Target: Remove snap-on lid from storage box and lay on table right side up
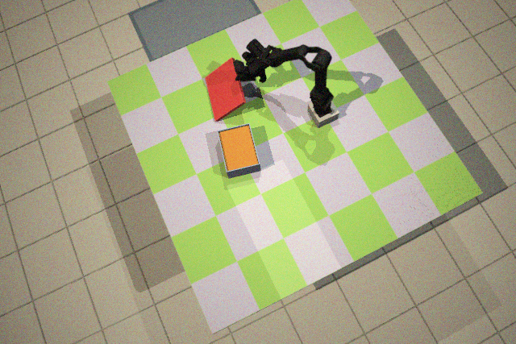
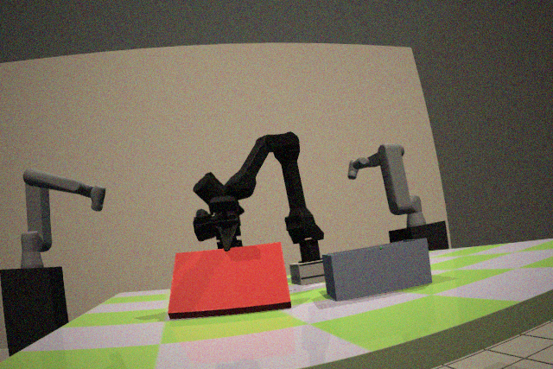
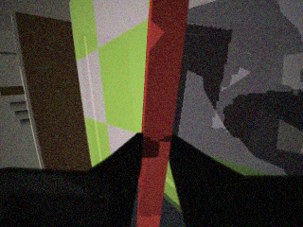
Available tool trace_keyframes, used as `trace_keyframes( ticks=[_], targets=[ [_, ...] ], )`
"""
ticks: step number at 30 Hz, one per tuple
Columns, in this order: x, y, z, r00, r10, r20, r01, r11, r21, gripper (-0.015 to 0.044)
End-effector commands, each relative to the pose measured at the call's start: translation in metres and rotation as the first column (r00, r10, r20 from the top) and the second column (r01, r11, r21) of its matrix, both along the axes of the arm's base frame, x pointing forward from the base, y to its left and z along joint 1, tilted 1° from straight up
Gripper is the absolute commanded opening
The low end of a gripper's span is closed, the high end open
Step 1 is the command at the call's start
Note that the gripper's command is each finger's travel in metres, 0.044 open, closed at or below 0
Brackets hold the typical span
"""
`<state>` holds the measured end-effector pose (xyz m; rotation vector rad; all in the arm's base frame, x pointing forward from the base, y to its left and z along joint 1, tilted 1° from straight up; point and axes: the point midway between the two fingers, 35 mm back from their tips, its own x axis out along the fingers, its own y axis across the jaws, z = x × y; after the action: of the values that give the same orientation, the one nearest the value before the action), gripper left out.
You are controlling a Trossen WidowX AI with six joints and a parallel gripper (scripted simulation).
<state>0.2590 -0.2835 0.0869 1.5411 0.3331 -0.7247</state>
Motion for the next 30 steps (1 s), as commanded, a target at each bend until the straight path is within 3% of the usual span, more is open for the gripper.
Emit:
trace_keyframes(
  ticks=[1,30],
  targets=[
    [-0.001,0.001,-0.009,1.000,0.003,-0.009,-0.003,1.000,0.007,0.0000],
    [-0.001,0.001,-0.032,1.000,0.003,-0.010,-0.003,1.000,0.008,0.0000]
  ],
)
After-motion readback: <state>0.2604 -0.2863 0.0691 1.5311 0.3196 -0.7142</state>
